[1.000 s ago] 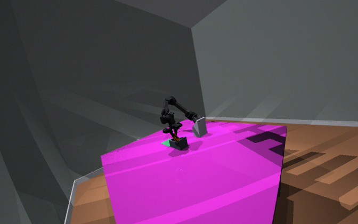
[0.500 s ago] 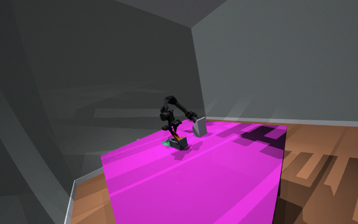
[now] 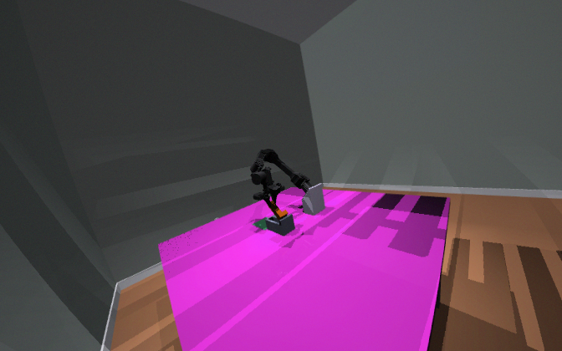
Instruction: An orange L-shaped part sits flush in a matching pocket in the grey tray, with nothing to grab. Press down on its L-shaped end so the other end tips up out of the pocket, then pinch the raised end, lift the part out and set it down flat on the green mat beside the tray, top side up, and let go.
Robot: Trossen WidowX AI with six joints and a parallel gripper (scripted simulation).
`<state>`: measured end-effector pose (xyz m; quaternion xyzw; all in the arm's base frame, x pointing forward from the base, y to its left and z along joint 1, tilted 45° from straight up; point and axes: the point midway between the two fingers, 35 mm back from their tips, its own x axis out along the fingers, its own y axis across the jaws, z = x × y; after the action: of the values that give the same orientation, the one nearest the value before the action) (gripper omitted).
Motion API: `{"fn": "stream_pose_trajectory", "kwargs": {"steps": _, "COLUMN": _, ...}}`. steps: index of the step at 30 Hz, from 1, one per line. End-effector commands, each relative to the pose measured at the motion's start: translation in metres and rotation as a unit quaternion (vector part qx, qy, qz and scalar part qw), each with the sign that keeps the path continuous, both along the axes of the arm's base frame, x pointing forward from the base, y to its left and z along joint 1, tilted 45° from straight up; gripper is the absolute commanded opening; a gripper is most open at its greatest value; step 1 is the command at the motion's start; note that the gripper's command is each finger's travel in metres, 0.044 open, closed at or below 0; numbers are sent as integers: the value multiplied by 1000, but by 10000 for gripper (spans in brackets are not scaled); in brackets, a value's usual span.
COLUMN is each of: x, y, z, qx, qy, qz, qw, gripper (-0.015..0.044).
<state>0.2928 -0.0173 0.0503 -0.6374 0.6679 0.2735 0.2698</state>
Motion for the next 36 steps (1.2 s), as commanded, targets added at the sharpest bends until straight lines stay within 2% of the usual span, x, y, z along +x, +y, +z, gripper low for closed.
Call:
{"fn": "stream_pose_trajectory", "kwargs": {"steps": 1, "x": 1, "y": 6, "z": 5, "qx": 2, "qy": -2, "qz": -1, "qw": 1000, "gripper": 0}}
{"fn": "stream_pose_trajectory", "kwargs": {"steps": 13, "x": 0, "y": 4, "z": 11, "qx": 2, "qy": -2, "qz": -1, "qw": 1000, "gripper": 0}}
{"fn": "stream_pose_trajectory", "kwargs": {"steps": 36, "x": -11, "y": -79, "z": 89, "qx": 0, "qy": -2, "qz": -1, "qw": 1000, "gripper": 0}}
